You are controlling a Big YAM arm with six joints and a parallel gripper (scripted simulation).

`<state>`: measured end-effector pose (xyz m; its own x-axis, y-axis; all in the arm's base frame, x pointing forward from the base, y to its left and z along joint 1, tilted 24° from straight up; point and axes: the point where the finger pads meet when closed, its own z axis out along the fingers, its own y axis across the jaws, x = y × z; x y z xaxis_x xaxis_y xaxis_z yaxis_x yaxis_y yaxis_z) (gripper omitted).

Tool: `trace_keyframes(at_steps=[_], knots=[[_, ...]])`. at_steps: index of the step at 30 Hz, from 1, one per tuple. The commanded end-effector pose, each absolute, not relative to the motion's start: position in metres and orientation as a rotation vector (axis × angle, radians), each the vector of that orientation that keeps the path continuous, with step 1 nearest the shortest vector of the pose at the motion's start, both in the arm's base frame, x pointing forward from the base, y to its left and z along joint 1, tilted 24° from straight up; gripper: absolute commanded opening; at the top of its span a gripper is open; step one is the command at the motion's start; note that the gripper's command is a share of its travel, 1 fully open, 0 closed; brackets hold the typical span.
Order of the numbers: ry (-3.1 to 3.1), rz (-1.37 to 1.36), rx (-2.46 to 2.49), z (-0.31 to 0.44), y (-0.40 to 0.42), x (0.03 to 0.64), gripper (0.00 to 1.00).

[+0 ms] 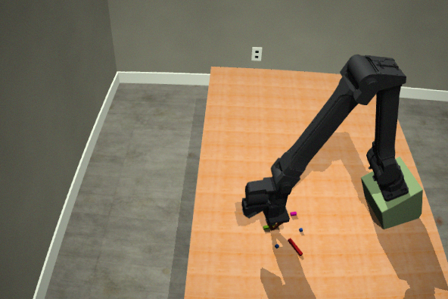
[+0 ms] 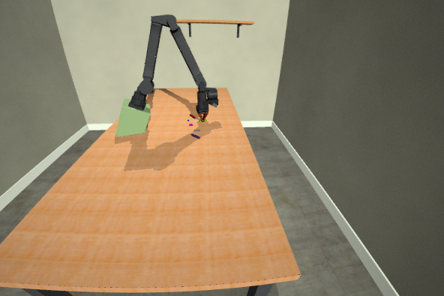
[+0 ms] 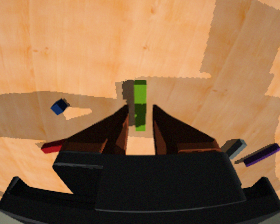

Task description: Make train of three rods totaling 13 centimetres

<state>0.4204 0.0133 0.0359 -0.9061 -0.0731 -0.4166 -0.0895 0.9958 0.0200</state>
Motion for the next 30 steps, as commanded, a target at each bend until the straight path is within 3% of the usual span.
trace_keyframes(at_steps=[1,20,21,30], knots=[[2.696,0.056,-0.124,0.0386,0.0192,0.4317,0.23],[2.696,0.056,-0.124,0.0386,0.0192,0.4317,0.23],[2.696,0.056,-0.124,0.0386,0.0192,0.4317,0.04],[2.696,0.055,-0.125,0.0386,0.0192,0.4317,0.04]])
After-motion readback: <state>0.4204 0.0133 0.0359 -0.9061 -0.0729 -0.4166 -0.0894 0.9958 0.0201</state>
